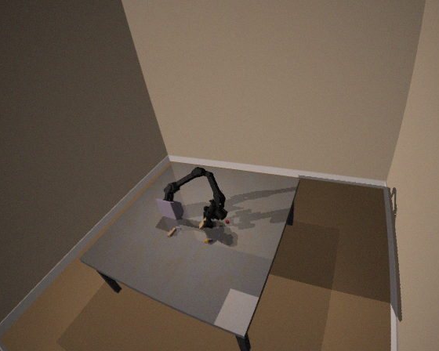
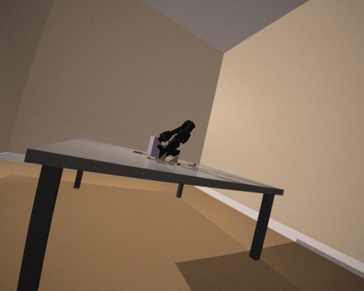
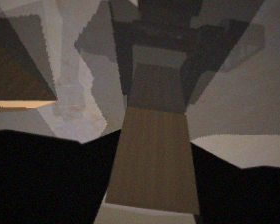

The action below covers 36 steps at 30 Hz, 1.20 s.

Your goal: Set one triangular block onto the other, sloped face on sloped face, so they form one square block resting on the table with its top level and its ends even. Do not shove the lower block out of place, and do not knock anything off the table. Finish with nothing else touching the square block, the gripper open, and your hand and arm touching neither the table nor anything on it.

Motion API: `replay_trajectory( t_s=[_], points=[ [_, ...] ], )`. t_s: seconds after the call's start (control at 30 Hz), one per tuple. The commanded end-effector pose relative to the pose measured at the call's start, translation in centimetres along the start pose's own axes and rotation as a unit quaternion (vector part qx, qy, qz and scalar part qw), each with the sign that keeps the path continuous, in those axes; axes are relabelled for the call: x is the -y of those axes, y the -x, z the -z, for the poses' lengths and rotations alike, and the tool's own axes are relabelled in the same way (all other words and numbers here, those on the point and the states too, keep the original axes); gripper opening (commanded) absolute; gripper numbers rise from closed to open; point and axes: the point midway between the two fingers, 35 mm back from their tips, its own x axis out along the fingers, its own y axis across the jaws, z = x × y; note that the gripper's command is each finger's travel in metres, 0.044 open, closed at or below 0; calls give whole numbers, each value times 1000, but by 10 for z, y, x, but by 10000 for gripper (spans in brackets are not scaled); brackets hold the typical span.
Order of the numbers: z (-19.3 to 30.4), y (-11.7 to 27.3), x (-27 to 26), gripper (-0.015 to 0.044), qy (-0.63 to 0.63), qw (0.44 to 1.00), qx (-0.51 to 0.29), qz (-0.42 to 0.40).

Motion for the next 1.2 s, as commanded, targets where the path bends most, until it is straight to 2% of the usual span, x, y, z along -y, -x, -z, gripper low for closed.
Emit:
replay_trajectory(
  t_s=[0.0,0.6,1.17],
  points=[
    [2,1,0,0,1,1000,7,0],
    [33,4,1,0,-2,973,232,0],
    [63,-7,2,0,-3,898,441,2]
  ],
)
